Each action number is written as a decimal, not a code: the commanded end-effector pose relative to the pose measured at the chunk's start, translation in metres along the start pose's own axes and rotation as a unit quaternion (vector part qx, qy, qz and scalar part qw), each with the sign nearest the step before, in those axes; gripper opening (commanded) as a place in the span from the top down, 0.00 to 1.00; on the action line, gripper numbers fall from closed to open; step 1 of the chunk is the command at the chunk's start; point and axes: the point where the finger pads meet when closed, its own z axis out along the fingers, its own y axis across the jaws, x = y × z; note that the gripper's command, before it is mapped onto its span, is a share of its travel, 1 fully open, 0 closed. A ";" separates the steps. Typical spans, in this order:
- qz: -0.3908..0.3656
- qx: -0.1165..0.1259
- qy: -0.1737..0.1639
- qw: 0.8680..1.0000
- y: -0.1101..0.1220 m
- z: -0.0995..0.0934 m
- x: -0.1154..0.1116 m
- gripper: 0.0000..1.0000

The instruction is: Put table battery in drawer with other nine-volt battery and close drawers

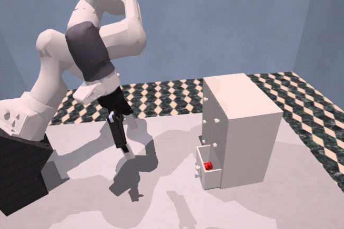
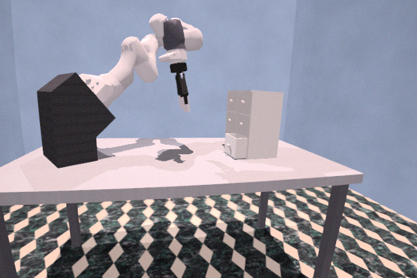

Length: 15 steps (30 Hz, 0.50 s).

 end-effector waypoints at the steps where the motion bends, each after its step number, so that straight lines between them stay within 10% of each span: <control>1: -0.037 0.004 -0.036 0.999 -0.004 0.006 -0.008 0.00; 15: -0.037 -0.005 -0.258 0.965 -0.002 0.056 -0.044 0.00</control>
